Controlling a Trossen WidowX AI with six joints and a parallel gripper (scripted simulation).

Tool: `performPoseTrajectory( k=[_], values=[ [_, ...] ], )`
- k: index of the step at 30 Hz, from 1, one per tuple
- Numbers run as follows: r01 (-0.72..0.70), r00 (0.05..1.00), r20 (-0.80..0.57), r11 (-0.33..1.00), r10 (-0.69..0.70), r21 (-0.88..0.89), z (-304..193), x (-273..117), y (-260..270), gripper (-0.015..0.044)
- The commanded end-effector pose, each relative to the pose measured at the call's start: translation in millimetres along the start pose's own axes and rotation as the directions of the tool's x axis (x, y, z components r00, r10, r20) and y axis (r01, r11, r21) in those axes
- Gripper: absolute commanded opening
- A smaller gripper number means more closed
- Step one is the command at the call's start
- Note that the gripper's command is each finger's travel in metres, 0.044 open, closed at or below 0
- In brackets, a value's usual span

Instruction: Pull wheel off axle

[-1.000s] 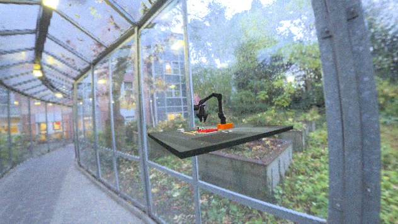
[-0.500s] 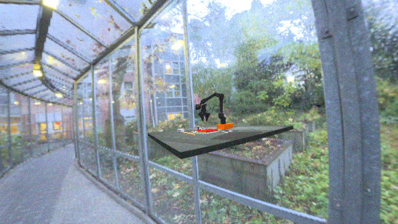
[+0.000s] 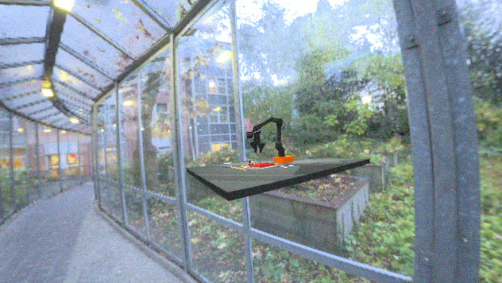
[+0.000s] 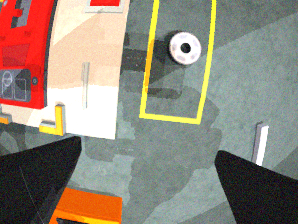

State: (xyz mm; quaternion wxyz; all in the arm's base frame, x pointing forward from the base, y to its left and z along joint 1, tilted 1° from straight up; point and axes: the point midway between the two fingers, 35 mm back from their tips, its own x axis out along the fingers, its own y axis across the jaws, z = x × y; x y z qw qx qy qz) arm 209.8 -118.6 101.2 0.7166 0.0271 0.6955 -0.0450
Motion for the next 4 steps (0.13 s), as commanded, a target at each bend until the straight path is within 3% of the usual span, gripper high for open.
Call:
performPoseTrajectory(
  k=[1,4],
  values=[
    [0.000,1.000,0.003,1.000,0.000,-0.003,-0.4,-1.0,0.5,0.0440],
    [0.000,1.000,0.003,1.000,0.000,-0.003,-0.4,-1.0,0.5,0.0440]
  ],
)
